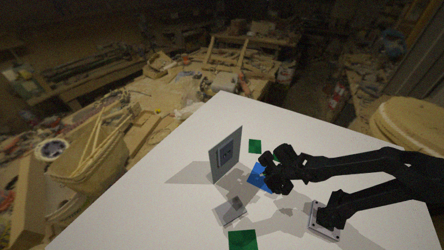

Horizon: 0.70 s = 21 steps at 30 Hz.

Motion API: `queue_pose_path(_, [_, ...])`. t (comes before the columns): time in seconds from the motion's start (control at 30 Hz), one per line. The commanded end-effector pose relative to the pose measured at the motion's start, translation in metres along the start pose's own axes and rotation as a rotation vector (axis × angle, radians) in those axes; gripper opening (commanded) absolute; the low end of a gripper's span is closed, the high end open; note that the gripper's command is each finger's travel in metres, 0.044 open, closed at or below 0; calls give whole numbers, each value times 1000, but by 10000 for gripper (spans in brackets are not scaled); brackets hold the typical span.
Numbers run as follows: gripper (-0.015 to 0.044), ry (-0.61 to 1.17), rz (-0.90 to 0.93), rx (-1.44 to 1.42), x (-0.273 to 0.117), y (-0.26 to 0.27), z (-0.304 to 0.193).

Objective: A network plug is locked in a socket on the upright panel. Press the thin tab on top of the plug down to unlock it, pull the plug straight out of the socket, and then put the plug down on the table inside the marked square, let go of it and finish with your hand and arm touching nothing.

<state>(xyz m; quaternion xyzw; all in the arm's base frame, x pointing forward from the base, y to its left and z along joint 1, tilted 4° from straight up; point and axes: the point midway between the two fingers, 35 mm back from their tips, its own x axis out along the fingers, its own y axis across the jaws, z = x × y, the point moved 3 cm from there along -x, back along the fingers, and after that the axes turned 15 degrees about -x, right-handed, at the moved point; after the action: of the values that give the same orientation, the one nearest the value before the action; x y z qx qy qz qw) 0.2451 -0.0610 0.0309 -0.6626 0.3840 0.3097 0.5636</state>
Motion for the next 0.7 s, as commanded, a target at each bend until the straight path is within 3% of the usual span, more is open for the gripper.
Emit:
queue_pose_path(0.0, [53, 0, 0, 0, 0, 0, 0])
queue_pose_path(0.13, [156, 0, 0, 0, 0, 0, 0])
queue_pose_path(0.67, [156, -1, 1, -1, -9, -1, 0])
